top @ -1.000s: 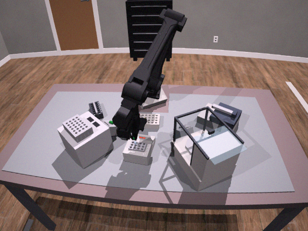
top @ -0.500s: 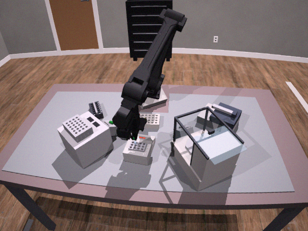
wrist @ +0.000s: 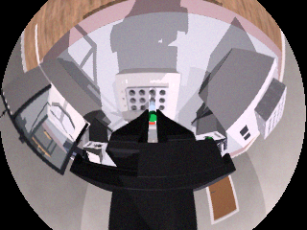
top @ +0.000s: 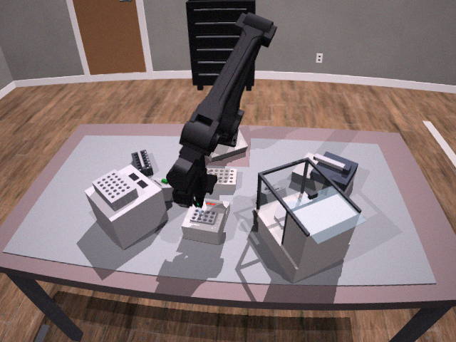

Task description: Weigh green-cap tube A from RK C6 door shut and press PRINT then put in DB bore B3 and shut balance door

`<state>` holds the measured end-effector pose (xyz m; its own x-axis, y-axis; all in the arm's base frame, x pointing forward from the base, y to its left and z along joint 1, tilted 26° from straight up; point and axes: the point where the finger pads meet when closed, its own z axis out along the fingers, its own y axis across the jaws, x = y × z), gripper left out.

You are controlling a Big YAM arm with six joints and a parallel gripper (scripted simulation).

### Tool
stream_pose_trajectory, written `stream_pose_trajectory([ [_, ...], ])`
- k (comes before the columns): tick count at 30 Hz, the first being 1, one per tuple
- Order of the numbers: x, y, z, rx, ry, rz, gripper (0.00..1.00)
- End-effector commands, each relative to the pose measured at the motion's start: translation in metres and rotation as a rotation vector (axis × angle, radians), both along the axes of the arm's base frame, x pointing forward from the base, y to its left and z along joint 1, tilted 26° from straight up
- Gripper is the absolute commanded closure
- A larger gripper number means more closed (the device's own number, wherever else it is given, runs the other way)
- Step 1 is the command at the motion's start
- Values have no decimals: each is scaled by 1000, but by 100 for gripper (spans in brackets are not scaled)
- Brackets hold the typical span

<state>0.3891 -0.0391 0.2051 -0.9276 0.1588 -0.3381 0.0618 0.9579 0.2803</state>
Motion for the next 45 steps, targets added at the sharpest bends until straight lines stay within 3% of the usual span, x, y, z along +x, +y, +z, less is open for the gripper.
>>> stream_pose_trajectory([
  [1,-1,-7,-2,-3,-3,-13,91],
  [10,-1,-7,-2,-3,-3,-12,91],
  [11,6,-3,11,-7,-27,-3,91],
  [45,7,-4,12,-7,-27,-3,91],
])
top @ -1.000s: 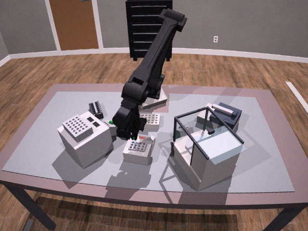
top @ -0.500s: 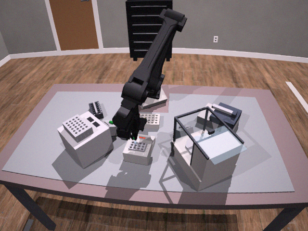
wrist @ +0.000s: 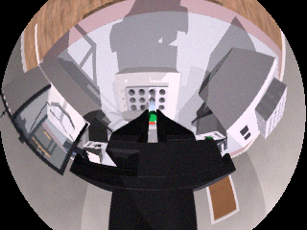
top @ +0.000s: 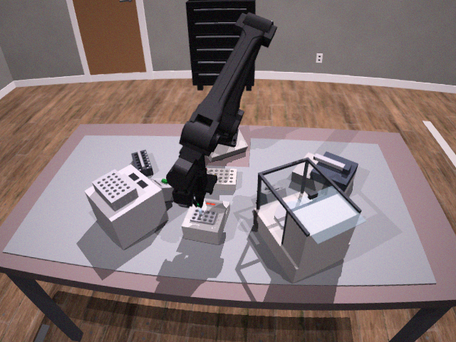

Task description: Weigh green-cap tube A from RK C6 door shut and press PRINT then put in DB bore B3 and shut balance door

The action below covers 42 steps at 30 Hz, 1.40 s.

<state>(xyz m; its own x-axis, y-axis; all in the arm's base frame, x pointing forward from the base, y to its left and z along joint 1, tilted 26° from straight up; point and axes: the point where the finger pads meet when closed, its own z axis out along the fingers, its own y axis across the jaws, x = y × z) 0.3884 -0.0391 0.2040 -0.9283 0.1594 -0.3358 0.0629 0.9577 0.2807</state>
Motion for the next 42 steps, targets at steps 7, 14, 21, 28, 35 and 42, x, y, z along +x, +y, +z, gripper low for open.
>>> stream_pose_trajectory([
  [7,8,-4,13,-8,-29,-3,91],
  [14,9,-4,13,-8,-29,-3,91],
  [21,18,-10,19,-12,-41,-11,91],
  [28,13,-2,3,-3,-17,-8,91],
  [35,8,4,-9,2,4,0,91],
  [42,8,4,-10,1,5,0,91],
])
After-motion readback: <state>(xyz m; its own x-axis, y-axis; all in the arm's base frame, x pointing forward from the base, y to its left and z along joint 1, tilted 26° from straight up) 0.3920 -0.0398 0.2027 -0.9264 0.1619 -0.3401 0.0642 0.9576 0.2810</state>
